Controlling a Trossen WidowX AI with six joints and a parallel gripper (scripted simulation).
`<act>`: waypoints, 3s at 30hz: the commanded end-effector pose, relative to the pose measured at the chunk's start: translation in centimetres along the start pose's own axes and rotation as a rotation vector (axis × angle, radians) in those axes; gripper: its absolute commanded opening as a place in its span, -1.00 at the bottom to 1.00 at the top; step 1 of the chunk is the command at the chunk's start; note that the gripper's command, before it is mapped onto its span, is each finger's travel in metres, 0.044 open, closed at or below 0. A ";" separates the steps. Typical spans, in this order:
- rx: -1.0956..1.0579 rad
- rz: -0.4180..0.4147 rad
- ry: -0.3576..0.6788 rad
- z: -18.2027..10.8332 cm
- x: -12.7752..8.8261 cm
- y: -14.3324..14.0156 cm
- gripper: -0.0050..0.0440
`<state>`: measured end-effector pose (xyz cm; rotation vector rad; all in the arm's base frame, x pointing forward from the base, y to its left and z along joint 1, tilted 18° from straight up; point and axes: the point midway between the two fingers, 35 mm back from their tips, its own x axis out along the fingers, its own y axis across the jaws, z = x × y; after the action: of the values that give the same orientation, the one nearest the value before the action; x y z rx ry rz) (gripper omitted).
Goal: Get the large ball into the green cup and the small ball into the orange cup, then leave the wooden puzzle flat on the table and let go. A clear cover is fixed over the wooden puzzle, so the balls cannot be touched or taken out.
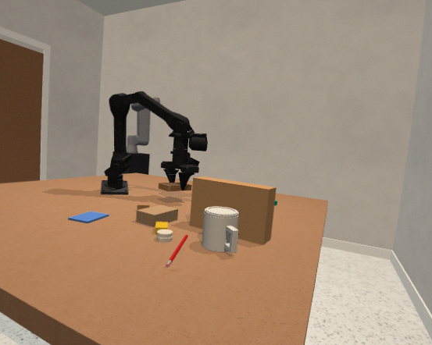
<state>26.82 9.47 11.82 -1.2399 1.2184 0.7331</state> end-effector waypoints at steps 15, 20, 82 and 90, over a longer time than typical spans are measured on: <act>-0.004 -0.004 -0.028 -0.1 -0.1 0.1 -0.80; -0.004 0.001 -0.027 -0.1 -0.1 0.1 -0.80; -0.004 0.023 -0.016 0.0 -0.1 0.0 -0.80; -0.004 0.014 0.006 0.0 0.0 0.0 -0.80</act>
<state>26.69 9.44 11.91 -1.2278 1.2207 0.7533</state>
